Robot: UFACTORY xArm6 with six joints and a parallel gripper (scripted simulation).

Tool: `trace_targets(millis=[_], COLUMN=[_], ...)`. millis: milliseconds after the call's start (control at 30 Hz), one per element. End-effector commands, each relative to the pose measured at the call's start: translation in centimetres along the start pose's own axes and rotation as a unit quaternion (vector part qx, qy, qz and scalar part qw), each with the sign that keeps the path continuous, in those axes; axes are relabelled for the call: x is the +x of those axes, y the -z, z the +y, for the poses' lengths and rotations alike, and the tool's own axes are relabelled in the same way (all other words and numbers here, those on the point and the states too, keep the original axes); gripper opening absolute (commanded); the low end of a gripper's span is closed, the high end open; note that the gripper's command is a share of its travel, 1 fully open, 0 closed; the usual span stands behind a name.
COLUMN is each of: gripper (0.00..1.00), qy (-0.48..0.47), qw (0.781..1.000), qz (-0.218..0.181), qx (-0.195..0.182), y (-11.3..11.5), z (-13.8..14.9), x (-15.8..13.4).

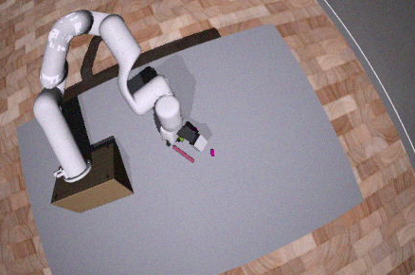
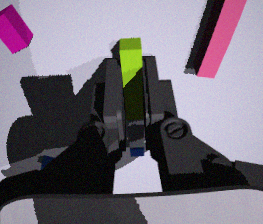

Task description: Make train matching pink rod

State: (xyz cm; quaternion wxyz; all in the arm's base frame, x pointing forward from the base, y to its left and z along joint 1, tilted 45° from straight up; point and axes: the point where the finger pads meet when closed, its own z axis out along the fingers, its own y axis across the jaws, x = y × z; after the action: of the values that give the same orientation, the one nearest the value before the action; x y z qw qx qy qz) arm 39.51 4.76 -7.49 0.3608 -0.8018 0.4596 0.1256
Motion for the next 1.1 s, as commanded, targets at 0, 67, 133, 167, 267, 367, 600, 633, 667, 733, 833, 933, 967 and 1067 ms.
trace_targets(millis=[0,67,133,167,267,367,600,633,667,733,833,933,967,1067], gripper=[0.04,0.04,0.04,0.04,0.04,0.04,0.12,0.12,0.16,0.16,0.20,0.24,0.24,0.24], qy=[0.000,0.000,0.000,0.000,0.000,0.000,0.000,0.000,0.000,0.000,0.000,0.000,0.000,0.000], qw=[1.000,1.000,1.000,1.000,1.000,1.000,1.000,1.000,1.000,1.000,1.000,1.000,1.000,1.000], qz=[0.001,0.001,0.001,0.001,0.001,0.001,0.001,0.001,0.001,0.001,0.001,0.001,0.001,0.001], qx=[0.001,0.001,0.001,0.001,0.001,0.001,0.001,0.001,0.001,0.001,0.001,0.001,0.001,0.001], y=[0.09,0.09,0.09,0.09,0.09,0.09,0.09,0.09,0.09,0.09,0.09,0.09,0.09,0.09], z=[-0.08,-0.08,-0.08,-0.08,-0.08,-0.08,-0.08,-0.08,-0.08,-0.08,-0.08,-0.08,-0.08,-0.08], x=[0.08,0.08,0.08,0.08,0.08,0.08,0.08,0.08,0.08,0.08,0.08,0.08,0.08,0.08])
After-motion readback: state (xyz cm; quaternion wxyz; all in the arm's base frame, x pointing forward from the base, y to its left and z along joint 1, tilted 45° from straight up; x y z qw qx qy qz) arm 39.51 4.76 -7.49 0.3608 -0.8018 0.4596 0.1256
